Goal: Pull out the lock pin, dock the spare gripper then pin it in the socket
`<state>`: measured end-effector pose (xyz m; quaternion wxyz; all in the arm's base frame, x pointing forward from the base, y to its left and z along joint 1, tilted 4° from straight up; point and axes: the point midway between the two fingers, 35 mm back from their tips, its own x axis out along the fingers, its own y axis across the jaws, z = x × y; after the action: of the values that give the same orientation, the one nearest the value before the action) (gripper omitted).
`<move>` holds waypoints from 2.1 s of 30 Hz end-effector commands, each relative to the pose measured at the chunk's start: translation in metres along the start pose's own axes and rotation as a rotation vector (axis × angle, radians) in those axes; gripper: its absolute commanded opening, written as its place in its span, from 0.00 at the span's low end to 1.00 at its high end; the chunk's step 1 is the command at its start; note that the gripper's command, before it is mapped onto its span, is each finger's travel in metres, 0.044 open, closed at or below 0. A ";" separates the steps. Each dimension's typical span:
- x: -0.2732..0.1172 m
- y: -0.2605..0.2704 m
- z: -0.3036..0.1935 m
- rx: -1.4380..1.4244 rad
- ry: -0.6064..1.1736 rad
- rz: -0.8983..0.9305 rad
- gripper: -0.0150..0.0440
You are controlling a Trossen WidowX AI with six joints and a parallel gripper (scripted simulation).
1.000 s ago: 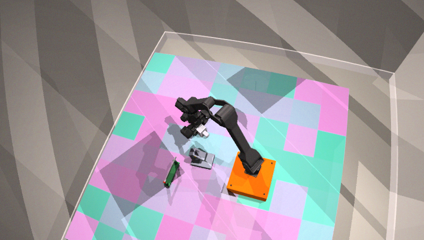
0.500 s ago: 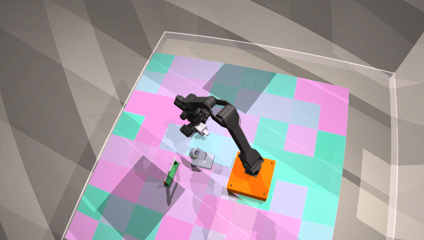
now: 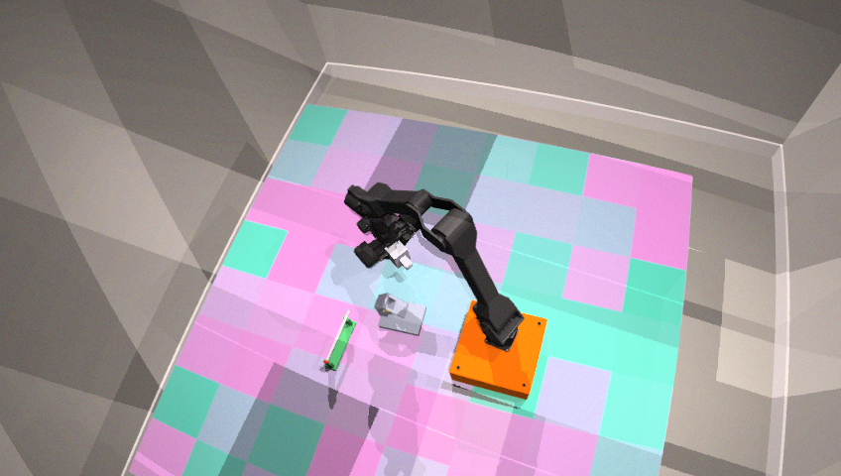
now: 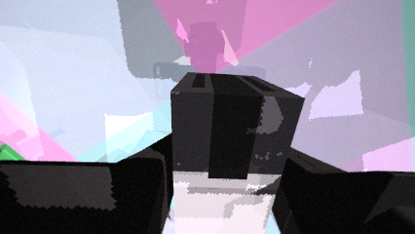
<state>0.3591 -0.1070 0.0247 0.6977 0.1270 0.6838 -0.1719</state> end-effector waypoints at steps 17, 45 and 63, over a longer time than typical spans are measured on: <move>-0.005 -0.007 -0.010 0.514 -0.011 0.005 0.25; -0.007 -0.017 -0.028 1.230 -0.010 0.009 0.25; -0.008 -0.022 -0.039 1.690 -0.008 0.011 0.25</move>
<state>0.3149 -0.1100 0.0270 0.3927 0.5873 0.3543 -0.6126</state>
